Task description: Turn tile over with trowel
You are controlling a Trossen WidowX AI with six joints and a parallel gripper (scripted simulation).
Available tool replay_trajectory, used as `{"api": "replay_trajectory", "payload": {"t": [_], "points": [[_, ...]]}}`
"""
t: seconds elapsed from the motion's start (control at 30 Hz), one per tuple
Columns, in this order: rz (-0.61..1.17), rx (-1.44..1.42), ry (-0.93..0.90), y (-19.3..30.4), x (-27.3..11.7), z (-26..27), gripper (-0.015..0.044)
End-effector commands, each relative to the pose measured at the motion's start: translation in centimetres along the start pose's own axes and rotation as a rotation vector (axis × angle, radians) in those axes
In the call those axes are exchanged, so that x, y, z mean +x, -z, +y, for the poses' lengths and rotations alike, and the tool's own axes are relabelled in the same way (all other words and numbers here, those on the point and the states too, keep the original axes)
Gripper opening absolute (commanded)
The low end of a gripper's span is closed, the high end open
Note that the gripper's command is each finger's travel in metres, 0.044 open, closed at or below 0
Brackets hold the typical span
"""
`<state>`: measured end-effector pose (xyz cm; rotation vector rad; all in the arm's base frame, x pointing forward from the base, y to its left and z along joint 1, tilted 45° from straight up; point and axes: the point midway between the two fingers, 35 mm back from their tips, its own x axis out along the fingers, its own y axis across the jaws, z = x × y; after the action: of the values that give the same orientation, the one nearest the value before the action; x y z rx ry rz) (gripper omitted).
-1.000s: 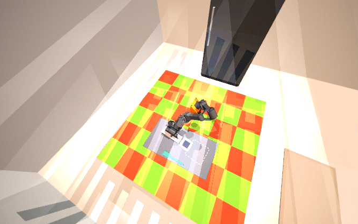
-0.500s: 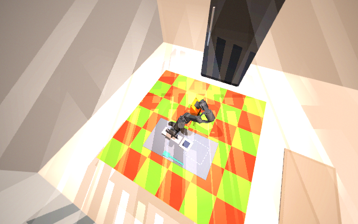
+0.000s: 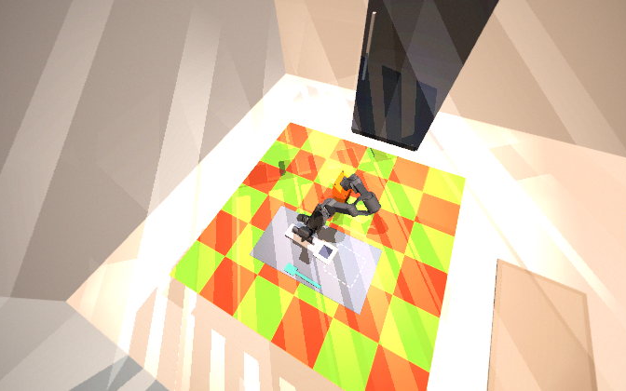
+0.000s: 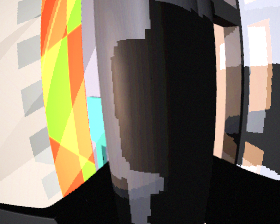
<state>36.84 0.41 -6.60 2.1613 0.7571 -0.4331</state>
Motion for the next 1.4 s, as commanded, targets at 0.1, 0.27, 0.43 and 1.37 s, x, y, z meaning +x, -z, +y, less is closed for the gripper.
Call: {"api": "replay_trajectory", "payload": {"t": [0.1,0.27,0.43,1.37], "points": [[0.002,-0.005,-0.008,1.2,-0.2,0.3,0.0000],[0.003,-0.004,-0.008,2.0,-0.3,0.4,0.0000],[0.003,-0.004,-0.008,2.8,-0.4,0.4,0.0000],[0.071,0.075,-0.009,4.2,-3.1,3.6,0.0000]]}}
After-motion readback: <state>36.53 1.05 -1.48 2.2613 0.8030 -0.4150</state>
